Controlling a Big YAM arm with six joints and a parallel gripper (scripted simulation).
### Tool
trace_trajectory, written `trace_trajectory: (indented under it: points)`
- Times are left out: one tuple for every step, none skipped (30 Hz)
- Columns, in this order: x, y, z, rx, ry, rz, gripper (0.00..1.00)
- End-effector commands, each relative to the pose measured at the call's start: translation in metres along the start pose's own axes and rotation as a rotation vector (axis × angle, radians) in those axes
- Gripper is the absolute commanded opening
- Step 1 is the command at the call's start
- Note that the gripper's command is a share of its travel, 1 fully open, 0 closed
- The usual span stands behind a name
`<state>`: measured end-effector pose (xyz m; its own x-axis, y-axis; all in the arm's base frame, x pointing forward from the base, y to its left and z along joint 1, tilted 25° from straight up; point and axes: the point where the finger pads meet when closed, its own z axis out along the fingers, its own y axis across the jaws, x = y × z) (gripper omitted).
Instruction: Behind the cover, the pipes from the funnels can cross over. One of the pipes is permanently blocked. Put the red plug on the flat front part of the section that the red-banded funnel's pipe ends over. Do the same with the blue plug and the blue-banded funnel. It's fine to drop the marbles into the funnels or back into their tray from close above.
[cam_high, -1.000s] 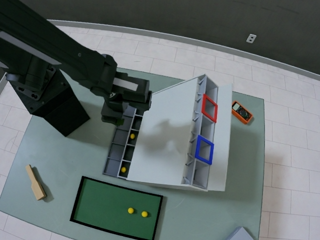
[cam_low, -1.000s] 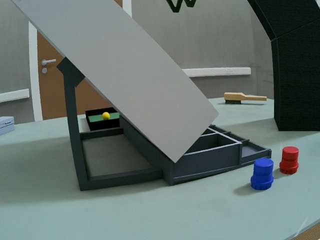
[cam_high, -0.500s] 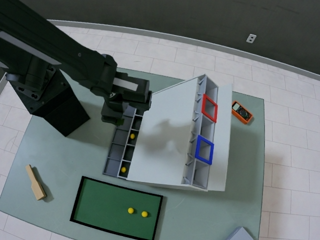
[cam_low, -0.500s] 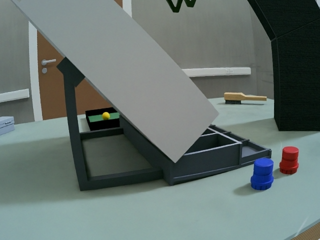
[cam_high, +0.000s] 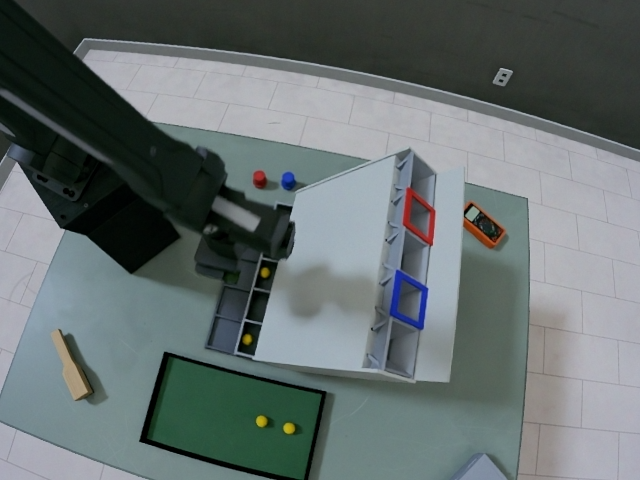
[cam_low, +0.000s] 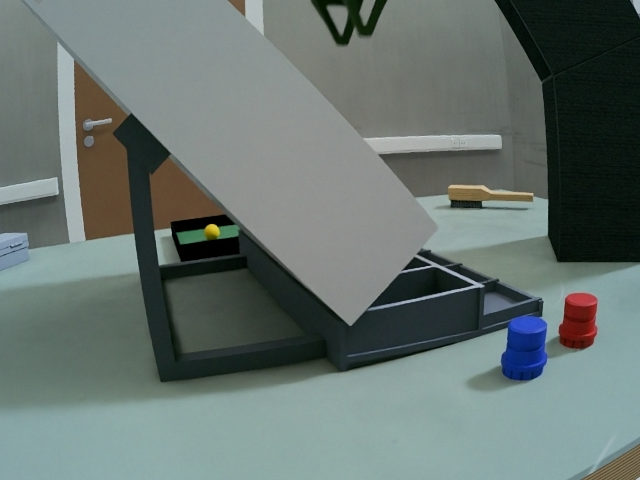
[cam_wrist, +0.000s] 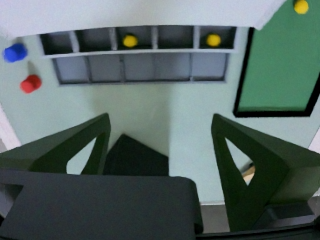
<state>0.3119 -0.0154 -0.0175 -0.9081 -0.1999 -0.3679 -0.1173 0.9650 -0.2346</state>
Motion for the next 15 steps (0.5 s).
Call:
trace_trajectory:
  points:
    - [0.003, -0.028, 0.026, 0.007, -0.001, -0.061, 0.8]
    - [0.004, -0.037, 0.031, 0.007, -0.001, -0.061, 0.8]
    - [0.005, -0.045, 0.037, 0.007, -0.001, -0.061, 0.8]
    - [0.005, -0.053, 0.043, 0.007, -0.001, -0.061, 0.8]
    - [0.006, -0.061, 0.048, 0.007, -0.001, -0.061, 0.8]
    - [0.007, -0.069, 0.054, 0.007, -0.001, -0.061, 0.8]
    - [0.008, -0.078, 0.059, 0.007, -0.001, -0.061, 0.8]
    - [0.008, -0.078, 0.059, 0.007, -0.001, -0.061, 0.8]
    - [0.008, -0.078, 0.059, 0.007, -0.001, -0.061, 0.8]
    - [0.008, -0.08, 0.061, 0.007, 0.001, -0.059, 0.8]
    - [0.008, -0.082, 0.062, 0.007, 0.002, -0.057, 0.8]
    - [0.009, -0.084, 0.064, 0.007, 0.004, -0.055, 0.8]
    - [0.009, -0.087, 0.065, 0.008, 0.005, -0.053, 0.8]
    - [0.009, -0.089, 0.067, 0.008, 0.007, -0.05, 0.8]
    - [0.009, -0.091, 0.068, 0.008, 0.009, -0.048, 0.8]
